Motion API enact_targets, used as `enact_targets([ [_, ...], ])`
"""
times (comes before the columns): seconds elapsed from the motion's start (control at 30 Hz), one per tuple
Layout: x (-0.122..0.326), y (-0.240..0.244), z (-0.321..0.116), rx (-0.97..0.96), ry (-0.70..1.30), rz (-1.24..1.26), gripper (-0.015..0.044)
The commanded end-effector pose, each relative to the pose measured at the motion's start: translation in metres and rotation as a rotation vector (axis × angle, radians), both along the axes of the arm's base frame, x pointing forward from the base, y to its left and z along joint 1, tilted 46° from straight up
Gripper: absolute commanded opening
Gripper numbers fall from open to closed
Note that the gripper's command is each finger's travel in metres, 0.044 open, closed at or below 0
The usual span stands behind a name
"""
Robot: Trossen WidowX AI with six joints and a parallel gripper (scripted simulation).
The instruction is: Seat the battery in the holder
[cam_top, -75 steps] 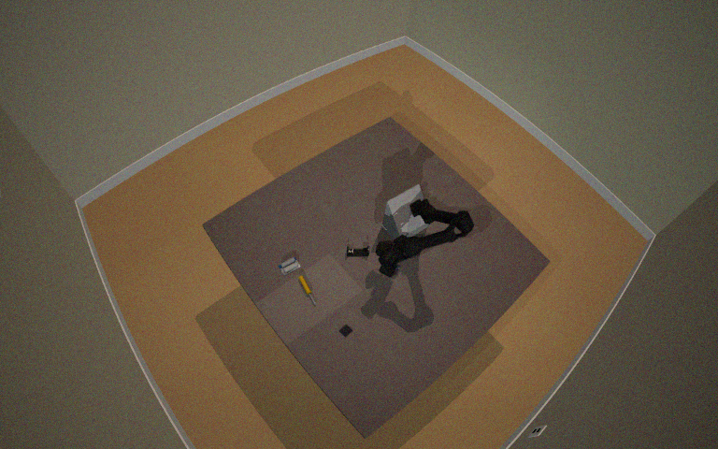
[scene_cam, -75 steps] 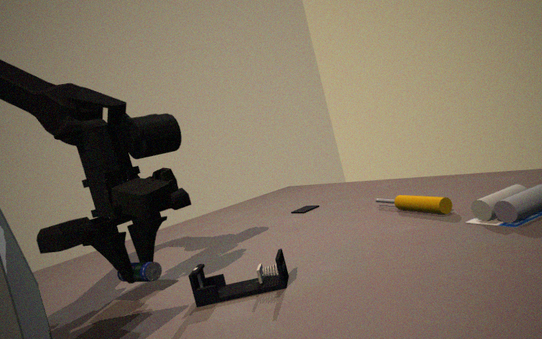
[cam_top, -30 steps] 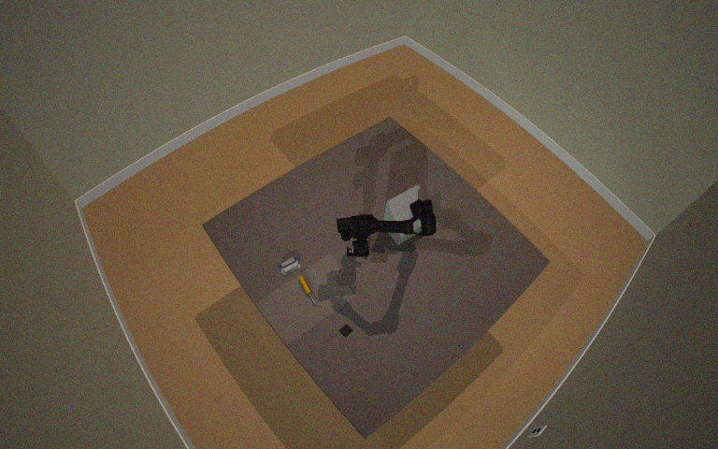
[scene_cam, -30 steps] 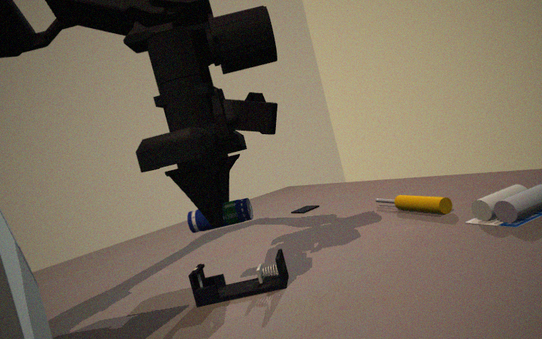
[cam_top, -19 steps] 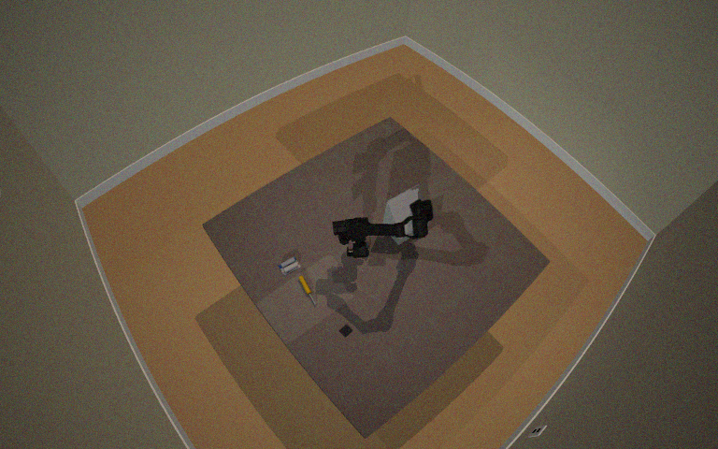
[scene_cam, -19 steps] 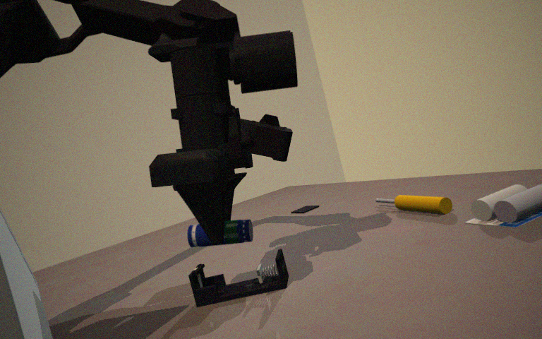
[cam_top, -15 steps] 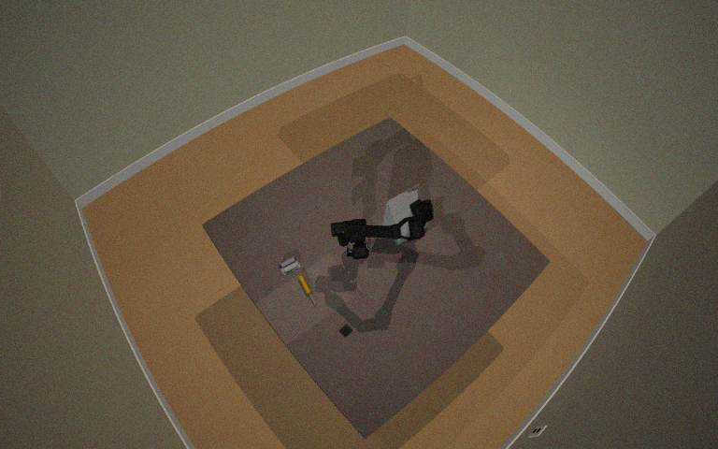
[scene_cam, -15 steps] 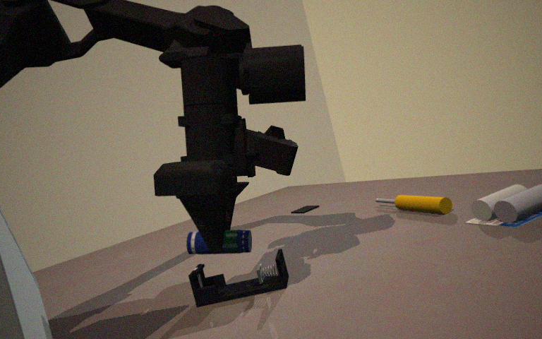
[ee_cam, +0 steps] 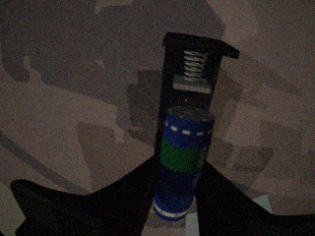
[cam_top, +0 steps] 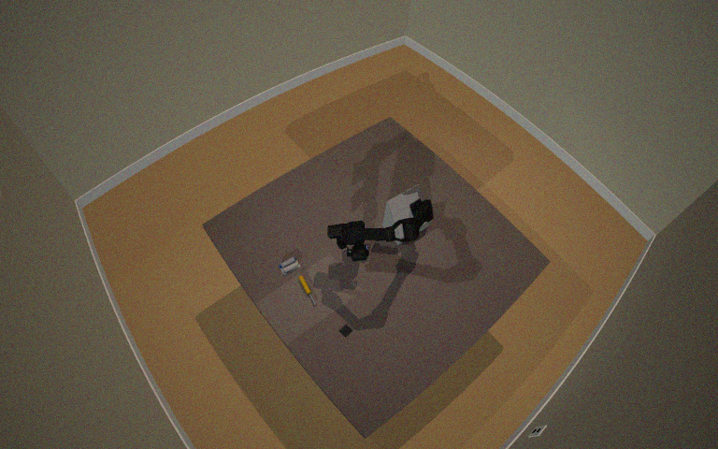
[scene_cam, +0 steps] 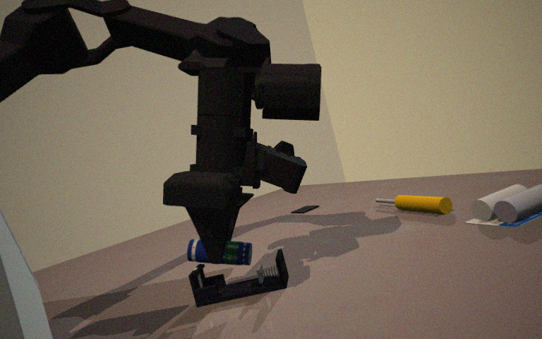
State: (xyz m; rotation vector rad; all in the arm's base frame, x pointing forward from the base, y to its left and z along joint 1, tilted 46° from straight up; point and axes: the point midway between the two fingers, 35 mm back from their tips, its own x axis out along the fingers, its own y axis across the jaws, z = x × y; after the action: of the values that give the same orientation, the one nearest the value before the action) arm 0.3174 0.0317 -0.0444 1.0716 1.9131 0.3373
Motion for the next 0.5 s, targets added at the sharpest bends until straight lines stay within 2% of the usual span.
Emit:
enact_targets([
  [0.0, 0.0010, 0.0009, -0.0021, 0.015, 0.014, 0.013, 0.0082],
  [0.47, 0.0039, 0.0032, -0.0065, 0.053, 0.056, 0.062, 0.0082],
])
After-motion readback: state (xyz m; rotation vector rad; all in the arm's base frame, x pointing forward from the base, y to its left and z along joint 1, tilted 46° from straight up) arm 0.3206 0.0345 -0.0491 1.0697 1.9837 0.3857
